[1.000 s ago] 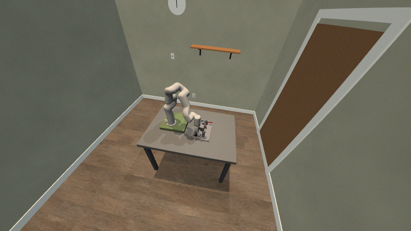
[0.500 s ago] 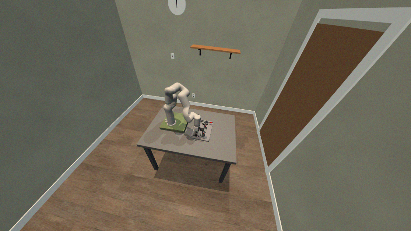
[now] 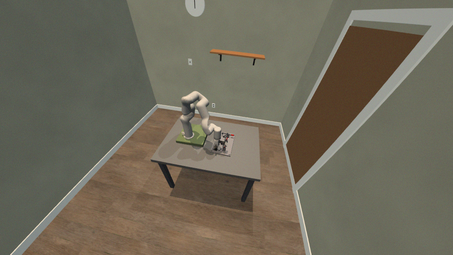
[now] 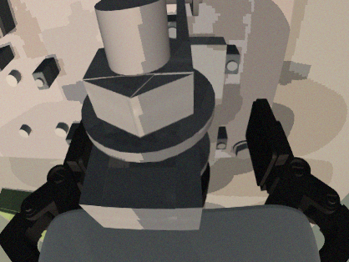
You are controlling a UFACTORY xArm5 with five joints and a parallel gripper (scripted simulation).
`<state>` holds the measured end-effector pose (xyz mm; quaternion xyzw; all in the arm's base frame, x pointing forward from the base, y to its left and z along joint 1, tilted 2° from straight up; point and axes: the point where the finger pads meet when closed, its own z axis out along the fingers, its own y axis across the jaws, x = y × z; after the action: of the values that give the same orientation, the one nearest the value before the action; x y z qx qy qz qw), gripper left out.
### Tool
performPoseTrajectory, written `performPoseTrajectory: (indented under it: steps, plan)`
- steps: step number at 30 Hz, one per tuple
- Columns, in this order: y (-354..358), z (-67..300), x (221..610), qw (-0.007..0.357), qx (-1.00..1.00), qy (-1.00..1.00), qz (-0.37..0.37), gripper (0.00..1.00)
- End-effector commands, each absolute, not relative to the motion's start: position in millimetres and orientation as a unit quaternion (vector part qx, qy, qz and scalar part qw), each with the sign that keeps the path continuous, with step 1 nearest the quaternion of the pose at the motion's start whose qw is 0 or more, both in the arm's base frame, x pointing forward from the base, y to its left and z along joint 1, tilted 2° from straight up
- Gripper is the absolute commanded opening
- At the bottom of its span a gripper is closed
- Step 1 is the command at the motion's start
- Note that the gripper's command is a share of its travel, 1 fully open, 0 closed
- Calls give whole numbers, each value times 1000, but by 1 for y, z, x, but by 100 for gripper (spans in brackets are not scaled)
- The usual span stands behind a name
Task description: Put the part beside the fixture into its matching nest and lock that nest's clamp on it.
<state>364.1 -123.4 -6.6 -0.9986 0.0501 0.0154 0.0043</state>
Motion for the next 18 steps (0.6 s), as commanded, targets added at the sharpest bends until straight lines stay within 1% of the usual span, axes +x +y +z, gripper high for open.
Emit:
performPoseTrajectory:
  steps: [1,11,18]
  plan:
    - [-124,-5,365,4,-999,50,14,100]
    - [-124,10,366,4,-999,50,14,100]
    - [-124,35,367,4,-999,50,14,100]
